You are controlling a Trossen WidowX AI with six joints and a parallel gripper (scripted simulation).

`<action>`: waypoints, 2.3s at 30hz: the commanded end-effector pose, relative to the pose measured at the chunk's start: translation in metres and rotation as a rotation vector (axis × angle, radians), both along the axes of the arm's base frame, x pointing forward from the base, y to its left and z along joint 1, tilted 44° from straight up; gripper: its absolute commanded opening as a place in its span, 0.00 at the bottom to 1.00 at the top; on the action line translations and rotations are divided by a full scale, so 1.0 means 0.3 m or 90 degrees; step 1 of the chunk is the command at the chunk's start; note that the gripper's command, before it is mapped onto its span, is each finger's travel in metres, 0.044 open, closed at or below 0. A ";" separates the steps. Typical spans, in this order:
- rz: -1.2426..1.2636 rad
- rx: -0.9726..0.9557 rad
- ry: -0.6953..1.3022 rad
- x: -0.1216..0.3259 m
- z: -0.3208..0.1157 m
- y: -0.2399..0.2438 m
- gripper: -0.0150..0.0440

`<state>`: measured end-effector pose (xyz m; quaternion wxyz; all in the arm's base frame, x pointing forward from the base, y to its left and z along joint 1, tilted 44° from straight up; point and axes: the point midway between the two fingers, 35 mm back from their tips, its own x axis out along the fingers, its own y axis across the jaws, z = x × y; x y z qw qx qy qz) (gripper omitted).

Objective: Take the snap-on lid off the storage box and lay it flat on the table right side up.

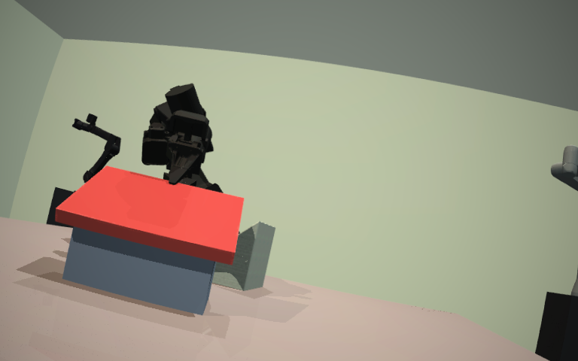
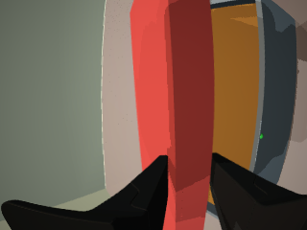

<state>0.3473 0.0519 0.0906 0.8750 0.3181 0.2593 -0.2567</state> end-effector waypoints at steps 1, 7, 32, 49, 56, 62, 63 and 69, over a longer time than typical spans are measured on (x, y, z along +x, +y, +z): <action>0.001 0.002 -0.003 0.013 0.014 0.019 0.25; 0.001 0.002 -0.004 0.029 0.030 0.041 0.25; 0.001 0.003 -0.004 0.101 0.094 0.132 0.25; 0.001 0.003 -0.003 0.099 0.147 0.183 0.25; 0.001 0.004 -0.003 0.099 0.169 0.204 0.25; 0.001 0.004 -0.003 0.099 0.187 0.222 0.25; 0.001 0.004 -0.003 0.099 0.190 0.225 0.25; 0.001 0.004 -0.003 0.093 0.180 0.224 0.25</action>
